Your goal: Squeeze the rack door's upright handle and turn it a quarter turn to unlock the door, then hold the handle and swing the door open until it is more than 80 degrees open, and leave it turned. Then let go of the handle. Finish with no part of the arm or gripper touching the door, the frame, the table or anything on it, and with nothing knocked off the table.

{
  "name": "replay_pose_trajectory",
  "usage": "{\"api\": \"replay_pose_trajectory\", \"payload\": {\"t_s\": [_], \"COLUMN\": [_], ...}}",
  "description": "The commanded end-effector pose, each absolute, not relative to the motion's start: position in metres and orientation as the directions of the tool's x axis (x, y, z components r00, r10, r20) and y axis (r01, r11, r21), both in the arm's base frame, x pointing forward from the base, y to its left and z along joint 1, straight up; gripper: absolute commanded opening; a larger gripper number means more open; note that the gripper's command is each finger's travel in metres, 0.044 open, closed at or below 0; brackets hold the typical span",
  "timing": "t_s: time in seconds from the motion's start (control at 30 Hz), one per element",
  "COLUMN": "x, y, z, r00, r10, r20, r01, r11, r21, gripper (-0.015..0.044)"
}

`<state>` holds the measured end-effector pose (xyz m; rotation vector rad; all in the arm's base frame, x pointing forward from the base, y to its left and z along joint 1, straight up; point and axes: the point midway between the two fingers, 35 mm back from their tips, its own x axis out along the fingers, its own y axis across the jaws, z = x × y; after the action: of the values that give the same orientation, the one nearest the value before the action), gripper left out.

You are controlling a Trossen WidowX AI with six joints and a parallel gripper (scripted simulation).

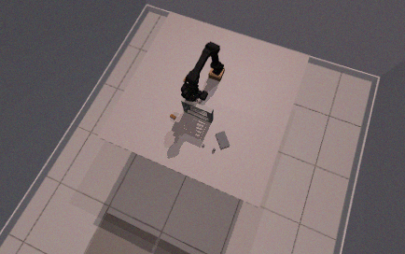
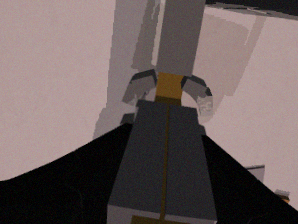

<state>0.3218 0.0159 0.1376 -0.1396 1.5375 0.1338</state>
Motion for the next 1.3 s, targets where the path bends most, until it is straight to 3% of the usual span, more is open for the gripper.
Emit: {"api": "replay_pose_trajectory", "payload": {"t_s": [0.0,0.33,0.67,0.93,1.27], "x": [0.3214,0.3214,0.3214,0.3215,0.3214], "y": [0.0159,0.0159,0.0159,0.0160,0.0159], "z": [0.1383,0.1383,0.1383,0.1384,0.1383], "r00": [0.032,0.032,0.032,0.033,0.032], "r10": [-0.001,-0.001,-0.001,-0.001,-0.001], "r20": [-0.999,-0.999,-0.999,-0.999,-0.999], "r01": [-0.177,-0.145,0.332,0.669,0.941], "r11": [0.984,0.989,0.943,0.743,0.338], "r21": [-0.007,-0.006,0.009,0.021,0.030], "gripper": [0.0060,0.0025,0.0025,0.0025,0.0025]}}
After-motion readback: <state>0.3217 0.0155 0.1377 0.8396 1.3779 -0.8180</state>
